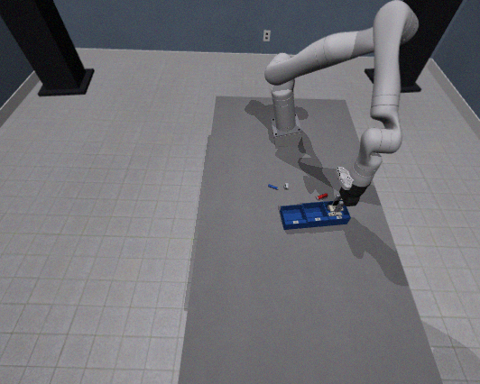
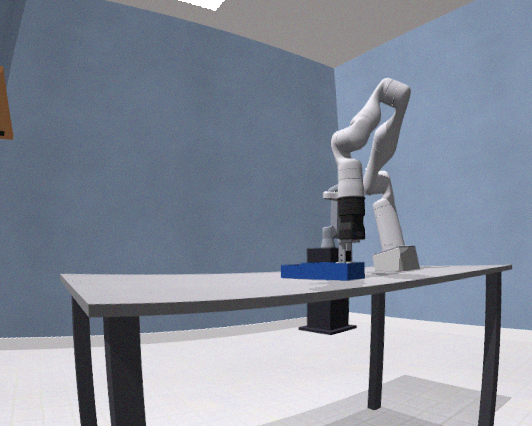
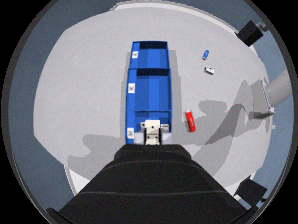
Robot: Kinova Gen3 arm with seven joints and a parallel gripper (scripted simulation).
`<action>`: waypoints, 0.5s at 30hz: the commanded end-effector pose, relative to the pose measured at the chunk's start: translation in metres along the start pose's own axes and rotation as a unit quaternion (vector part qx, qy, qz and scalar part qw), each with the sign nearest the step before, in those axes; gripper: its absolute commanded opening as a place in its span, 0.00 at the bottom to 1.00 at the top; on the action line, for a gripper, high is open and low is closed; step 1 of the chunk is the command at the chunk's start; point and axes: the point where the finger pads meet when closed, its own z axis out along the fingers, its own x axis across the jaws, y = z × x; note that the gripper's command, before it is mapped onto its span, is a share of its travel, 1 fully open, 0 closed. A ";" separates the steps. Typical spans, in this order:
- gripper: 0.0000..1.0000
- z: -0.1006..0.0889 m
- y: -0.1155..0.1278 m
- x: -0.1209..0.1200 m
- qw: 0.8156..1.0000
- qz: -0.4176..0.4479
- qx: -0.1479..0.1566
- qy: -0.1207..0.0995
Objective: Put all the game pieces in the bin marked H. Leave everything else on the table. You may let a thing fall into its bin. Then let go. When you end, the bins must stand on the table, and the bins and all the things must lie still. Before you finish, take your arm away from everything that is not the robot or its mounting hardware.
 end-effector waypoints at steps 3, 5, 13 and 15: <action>0.65 0.000 0.000 0.000 1.000 -0.001 0.000 0.000; 0.65 0.000 0.000 0.000 1.000 -0.001 0.000 0.000; 0.65 0.000 0.000 0.000 1.000 -0.001 0.000 0.000; 0.65 0.000 0.000 0.000 1.000 -0.001 0.000 0.000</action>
